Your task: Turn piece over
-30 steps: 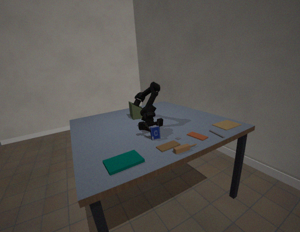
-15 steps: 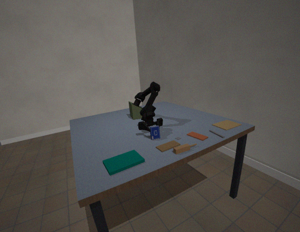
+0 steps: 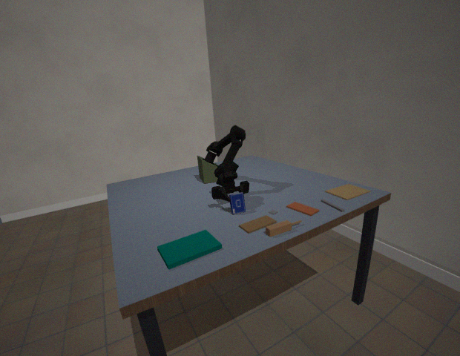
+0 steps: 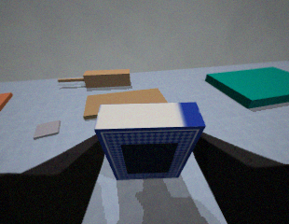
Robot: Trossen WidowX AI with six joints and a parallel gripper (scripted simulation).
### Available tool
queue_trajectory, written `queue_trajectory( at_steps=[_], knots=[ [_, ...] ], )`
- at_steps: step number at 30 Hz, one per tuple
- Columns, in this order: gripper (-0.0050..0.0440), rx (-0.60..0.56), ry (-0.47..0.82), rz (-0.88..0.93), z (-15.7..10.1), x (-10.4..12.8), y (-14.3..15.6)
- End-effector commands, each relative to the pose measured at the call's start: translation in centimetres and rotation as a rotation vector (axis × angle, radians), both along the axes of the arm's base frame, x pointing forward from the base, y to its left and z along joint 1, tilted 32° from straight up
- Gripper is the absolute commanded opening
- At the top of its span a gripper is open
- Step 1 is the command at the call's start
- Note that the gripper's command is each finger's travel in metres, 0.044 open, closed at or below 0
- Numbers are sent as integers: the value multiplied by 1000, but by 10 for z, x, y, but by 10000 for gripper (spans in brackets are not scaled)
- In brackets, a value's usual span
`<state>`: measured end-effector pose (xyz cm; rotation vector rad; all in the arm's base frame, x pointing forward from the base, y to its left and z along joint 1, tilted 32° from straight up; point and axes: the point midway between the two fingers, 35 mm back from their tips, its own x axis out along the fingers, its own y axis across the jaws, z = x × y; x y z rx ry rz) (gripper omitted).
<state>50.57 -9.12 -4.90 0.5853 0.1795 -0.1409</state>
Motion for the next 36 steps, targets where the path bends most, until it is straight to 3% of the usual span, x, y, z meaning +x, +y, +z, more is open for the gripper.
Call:
queue_trajectory(
  at_steps=[1, 36],
  knots=[
    [0, 4, 15, 9, -4, -5, 4],
    [0, 4, 14, 10, -6, -15, 7]
  ],
)
